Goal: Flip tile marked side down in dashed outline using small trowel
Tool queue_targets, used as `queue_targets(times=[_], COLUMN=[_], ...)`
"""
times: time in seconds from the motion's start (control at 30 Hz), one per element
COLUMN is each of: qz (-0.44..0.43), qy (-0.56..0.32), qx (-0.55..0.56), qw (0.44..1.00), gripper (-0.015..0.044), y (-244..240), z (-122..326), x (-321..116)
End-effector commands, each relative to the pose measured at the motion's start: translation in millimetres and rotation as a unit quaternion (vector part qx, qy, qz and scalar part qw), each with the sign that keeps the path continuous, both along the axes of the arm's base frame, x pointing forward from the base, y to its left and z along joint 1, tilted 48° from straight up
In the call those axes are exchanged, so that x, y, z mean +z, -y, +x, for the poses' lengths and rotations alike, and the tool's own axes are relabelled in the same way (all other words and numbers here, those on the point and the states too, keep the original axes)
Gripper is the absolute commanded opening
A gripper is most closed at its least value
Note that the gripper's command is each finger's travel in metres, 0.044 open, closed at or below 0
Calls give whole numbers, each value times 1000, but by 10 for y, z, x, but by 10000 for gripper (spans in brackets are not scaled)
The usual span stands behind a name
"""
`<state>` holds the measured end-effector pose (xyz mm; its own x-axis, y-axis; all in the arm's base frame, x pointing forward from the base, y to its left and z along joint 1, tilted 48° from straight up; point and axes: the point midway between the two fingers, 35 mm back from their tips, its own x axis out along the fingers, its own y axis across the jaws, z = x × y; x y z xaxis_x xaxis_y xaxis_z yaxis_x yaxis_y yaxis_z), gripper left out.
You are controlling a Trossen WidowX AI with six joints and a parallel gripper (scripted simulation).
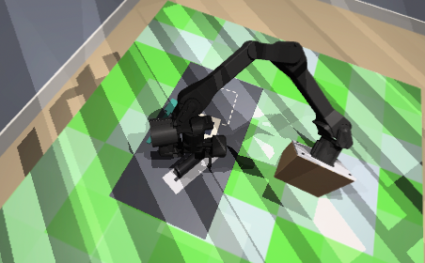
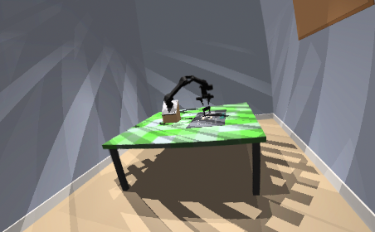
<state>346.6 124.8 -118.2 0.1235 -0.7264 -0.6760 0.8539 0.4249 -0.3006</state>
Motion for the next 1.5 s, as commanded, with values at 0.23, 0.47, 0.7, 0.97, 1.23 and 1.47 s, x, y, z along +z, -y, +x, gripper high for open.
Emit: queue_targets(times=[0.23,0.47,0.7,0.97,1.23,1.47], qz=[26,41,52,52,52,52], qy=[143,228,293,293,293,293], qx=[-134,-214,-274,-274,-274,-274], qw=[980,949,914,914,915,914], gripper=[270,270,270,270,270,270], y=[-10,-10,-10,7,99,181], z=[11,14,16,21,42,58], x=[1,0,-1,-18,-108,-185])
